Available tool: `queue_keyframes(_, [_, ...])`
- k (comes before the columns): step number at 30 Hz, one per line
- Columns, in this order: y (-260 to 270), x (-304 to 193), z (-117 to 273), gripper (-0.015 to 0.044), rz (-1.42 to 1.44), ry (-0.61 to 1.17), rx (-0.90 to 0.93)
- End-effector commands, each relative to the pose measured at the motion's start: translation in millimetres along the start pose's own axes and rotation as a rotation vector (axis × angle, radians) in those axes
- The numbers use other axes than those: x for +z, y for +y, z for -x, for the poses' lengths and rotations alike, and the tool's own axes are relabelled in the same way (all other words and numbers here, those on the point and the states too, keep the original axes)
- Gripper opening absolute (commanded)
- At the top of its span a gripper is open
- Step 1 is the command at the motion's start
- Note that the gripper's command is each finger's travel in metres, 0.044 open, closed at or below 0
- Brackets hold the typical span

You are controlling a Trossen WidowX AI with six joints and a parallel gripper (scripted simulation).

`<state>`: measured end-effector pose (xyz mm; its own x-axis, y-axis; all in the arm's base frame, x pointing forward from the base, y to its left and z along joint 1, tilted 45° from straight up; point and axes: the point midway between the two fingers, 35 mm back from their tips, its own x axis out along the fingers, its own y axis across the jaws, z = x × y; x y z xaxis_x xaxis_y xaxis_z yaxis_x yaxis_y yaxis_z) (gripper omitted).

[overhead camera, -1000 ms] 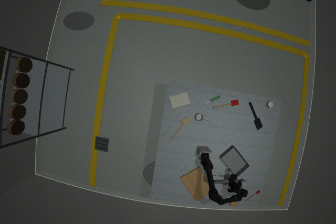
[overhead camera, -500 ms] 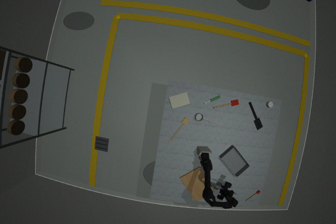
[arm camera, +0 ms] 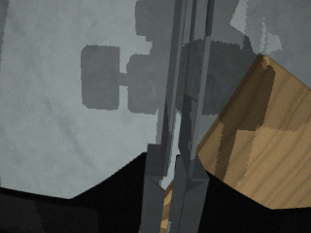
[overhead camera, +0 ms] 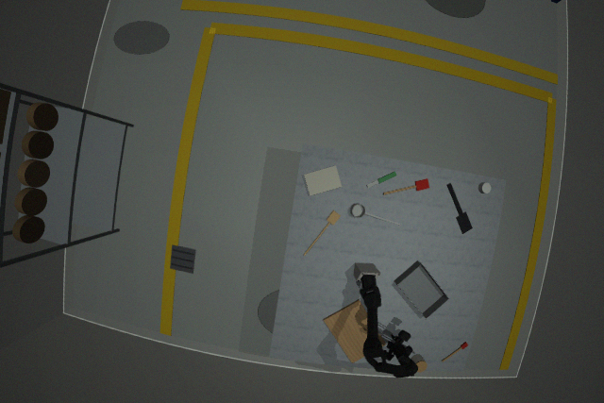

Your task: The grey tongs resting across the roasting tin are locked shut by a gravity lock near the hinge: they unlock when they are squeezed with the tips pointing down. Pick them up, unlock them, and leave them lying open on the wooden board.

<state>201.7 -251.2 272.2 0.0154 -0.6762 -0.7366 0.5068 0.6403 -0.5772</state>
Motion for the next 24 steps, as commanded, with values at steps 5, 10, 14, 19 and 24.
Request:
queue_keyframes(5, [-29, -13, -4, -0.015, -0.118, 0.004, 0.022])
queue_keyframes(10, [-46, -24, -7, -0.015, -0.186, 0.014, 0.033])
queue_keyframes(14, [-59, -32, -10, -0.015, -0.242, 0.02, 0.041])
queue_keyframes(19, [-75, -44, -12, -0.015, -0.313, 0.024, 0.048])
queue_keyframes(24, [-91, -56, -13, -0.015, -0.383, 0.025, 0.051])
